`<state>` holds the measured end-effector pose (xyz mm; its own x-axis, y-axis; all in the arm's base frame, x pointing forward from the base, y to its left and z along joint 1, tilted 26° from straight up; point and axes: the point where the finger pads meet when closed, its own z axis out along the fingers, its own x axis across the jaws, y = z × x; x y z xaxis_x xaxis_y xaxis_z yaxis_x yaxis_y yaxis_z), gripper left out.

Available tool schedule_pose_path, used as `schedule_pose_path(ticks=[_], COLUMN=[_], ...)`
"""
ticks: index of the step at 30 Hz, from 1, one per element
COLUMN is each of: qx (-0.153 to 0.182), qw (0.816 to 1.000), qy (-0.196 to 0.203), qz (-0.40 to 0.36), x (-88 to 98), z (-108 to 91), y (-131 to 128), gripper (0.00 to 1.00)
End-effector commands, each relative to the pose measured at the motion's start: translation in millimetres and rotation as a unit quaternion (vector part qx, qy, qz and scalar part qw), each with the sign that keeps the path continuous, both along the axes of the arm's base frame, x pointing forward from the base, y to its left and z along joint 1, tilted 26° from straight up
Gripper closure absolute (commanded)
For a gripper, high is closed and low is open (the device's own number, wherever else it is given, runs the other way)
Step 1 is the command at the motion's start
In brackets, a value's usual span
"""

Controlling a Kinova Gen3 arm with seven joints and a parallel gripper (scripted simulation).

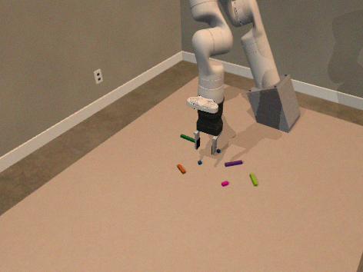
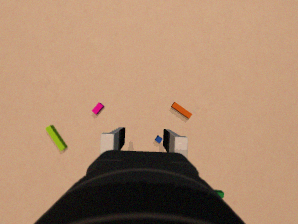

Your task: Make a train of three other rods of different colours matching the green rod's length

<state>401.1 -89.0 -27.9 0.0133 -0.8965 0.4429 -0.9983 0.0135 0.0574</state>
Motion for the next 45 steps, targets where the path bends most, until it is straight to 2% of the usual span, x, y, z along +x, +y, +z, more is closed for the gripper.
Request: schedule_pose_path(ticks=[1, 6, 11, 14, 21, 28, 30, 37, 45], qx=[0.002, 0.006, 0.010, 0.011, 0.019, 0.026, 0.026, 0.033, 0.041], qw=[1.000, 0.994, 0.980, 0.976, 0.937, 0.880, 0.880, 0.807, 0.711], qy=[0.014, 0.052, 0.092, 0.100, 0.158, 0.214, 0.214, 0.265, 0.313], qz=[0.024, 0.098, 0.178, 0.194, 0.310, 0.423, 0.423, 0.527, 0.629], x=[1.7, 5.0, 8.1, 8.6, 11.9, 14.3, 14.3, 16.0, 17.6], z=[-3.4, -9.3, -15.4, -16.6, -25.2, -33.0, -33.0, -39.5, -45.2], y=[1.7, 8.9, 16.5, 18.1, 29.3, 40.0, 40.0, 49.5, 58.1], gripper=[0.00, 0.00, 0.00, 0.00, 0.00, 0.00, 0.00, 0.00, 0.00])
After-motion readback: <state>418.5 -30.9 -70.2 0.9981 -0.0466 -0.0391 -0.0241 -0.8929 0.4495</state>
